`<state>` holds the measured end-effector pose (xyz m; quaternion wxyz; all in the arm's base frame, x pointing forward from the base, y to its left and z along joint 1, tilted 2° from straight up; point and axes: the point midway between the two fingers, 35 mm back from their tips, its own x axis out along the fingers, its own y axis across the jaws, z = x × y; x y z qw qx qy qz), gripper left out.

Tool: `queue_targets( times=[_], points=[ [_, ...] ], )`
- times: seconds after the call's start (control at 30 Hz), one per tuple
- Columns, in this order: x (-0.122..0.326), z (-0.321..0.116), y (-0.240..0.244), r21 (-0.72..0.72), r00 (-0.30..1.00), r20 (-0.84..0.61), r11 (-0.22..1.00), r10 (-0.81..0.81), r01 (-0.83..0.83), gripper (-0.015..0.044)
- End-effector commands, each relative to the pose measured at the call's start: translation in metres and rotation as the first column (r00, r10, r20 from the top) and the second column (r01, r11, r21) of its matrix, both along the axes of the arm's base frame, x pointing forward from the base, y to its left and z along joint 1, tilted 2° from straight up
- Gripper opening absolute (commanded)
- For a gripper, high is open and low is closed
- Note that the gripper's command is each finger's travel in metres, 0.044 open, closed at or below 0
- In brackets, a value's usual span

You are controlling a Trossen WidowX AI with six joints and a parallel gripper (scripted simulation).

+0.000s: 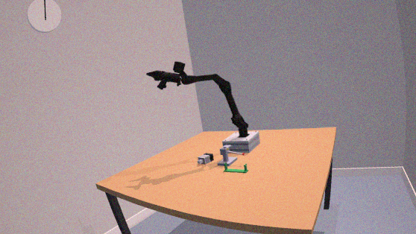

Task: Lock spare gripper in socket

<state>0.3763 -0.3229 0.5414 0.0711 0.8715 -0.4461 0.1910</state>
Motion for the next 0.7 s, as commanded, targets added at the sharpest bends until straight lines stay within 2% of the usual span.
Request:
queue_targets(
  times=[0.0,0.1,0.2,0.27,0.47,0.67],
  points=[
    [0.002,-0.002,0.001,-0.004,1.0,-0.018,1.0,-0.001,0.001,0.0374],
    [0.028,-0.026,0.02,-0.079,0.965,-0.26,0.997,-0.018,-0.003,0.03],
    [0.057,-0.059,0.049,-0.196,0.839,-0.541,0.978,-0.05,-0.067,0.03],
    [0.072,-0.079,0.068,-0.266,0.728,-0.68,0.954,-0.083,-0.139,0.03],
    [0.097,-0.123,0.114,-0.381,0.451,-0.87,0.853,-0.199,-0.357,0.03],
    [0.111,-0.164,0.159,-0.413,0.212,-0.908,0.687,-0.362,-0.598,0.03]
  ],
)
